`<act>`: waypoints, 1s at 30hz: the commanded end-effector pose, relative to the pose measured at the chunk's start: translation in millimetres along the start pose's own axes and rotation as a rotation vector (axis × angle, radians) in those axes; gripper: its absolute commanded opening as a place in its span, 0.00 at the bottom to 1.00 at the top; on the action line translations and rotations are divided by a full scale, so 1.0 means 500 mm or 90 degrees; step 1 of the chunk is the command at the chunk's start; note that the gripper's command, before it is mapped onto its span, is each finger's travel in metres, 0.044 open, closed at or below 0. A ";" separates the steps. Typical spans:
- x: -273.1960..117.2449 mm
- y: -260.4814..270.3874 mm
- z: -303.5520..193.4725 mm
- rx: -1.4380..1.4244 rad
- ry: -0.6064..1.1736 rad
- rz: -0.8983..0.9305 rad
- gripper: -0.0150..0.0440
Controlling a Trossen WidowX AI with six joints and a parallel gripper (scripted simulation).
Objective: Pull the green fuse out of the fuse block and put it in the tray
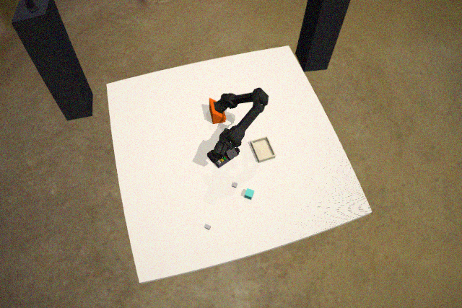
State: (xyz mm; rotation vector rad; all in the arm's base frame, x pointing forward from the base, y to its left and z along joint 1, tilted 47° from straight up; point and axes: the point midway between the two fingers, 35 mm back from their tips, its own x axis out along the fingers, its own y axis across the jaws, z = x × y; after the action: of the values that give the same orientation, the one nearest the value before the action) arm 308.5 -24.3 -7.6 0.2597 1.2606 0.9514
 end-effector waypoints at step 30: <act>0.030 0.001 0.000 0.000 0.000 0.001 0.27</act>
State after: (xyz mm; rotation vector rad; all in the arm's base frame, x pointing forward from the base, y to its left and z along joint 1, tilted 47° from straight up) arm 308.3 -12.9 -17.9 0.2616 1.2611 0.9526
